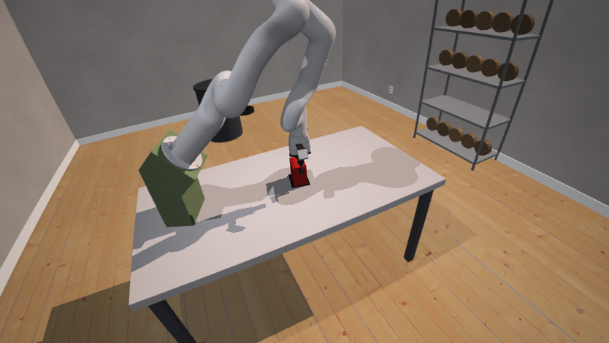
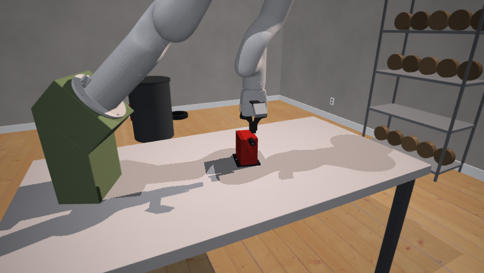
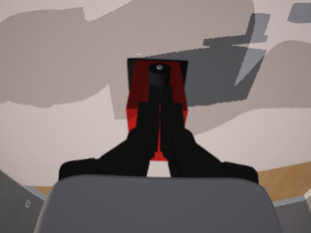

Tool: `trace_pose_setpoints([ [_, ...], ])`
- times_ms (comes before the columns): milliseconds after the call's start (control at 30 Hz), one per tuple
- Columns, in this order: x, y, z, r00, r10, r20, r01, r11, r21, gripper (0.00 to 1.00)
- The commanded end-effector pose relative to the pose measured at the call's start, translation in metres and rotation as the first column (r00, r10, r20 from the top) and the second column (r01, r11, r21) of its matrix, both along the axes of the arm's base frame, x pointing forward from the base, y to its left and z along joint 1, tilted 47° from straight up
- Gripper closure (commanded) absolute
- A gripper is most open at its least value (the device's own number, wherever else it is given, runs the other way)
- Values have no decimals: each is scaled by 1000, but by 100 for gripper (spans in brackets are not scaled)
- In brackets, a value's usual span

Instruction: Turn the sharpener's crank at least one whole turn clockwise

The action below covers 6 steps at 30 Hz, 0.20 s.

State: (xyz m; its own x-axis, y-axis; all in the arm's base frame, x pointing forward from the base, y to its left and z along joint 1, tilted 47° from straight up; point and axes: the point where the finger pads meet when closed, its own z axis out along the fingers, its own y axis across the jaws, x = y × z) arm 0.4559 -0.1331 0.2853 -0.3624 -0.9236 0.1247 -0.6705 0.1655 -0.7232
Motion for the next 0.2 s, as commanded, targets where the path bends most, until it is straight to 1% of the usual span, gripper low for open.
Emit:
trace_pose_setpoints([
  [0, 0, 0, 0, 1000, 0, 1, 0, 1000, 0, 100],
  [167, 0, 0, 0, 1000, 0, 1, 0, 1000, 0, 100],
])
